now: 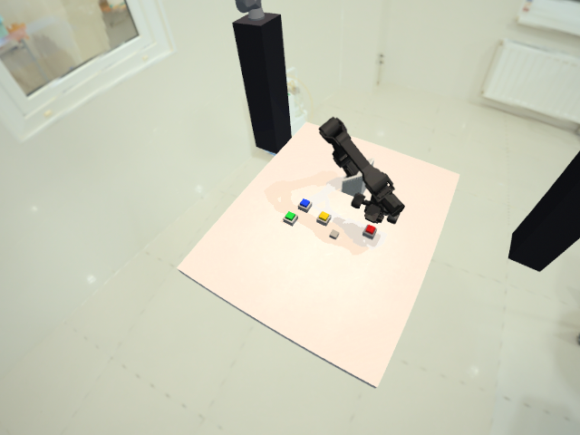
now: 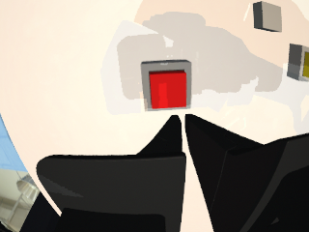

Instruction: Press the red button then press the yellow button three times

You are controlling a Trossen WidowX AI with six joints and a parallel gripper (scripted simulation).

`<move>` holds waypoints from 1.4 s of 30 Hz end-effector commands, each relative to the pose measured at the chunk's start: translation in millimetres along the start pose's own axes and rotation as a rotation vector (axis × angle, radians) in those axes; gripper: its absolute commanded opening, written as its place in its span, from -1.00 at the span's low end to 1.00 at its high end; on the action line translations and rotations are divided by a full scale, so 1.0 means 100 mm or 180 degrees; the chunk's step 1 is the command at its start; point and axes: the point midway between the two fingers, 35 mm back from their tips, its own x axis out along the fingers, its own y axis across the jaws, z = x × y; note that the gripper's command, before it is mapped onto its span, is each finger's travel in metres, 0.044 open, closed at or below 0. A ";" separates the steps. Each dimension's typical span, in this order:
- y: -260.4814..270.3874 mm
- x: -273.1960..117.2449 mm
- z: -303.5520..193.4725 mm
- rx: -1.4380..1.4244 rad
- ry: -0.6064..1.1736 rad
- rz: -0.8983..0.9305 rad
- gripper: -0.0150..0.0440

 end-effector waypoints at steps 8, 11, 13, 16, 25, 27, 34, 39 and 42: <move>-0.37 -0.40 0.19 0.0029 -0.0048 0.0103 -0.42; -0.85 -0.42 0.33 0.0023 -0.0053 0.0116 -0.42; -1.18 -0.41 0.38 0.0024 -0.0056 0.0109 -0.42; -1.66 -0.37 0.38 0.0030 -0.0054 0.0076 -0.42; -2.04 -0.31 0.32 0.0039 -0.0044 0.0029 -0.42; -2.04 -0.28 0.33 0.0039 -0.0044 0.0030 -0.42; -2.04 0.31 0.33 0.0041 -0.0047 0.0022 -0.42; -2.04 0.32 0.33 0.0041 -0.0047 0.0022 -0.42; -2.04 0.36 0.34 0.0041 -0.0047 0.0022 -0.42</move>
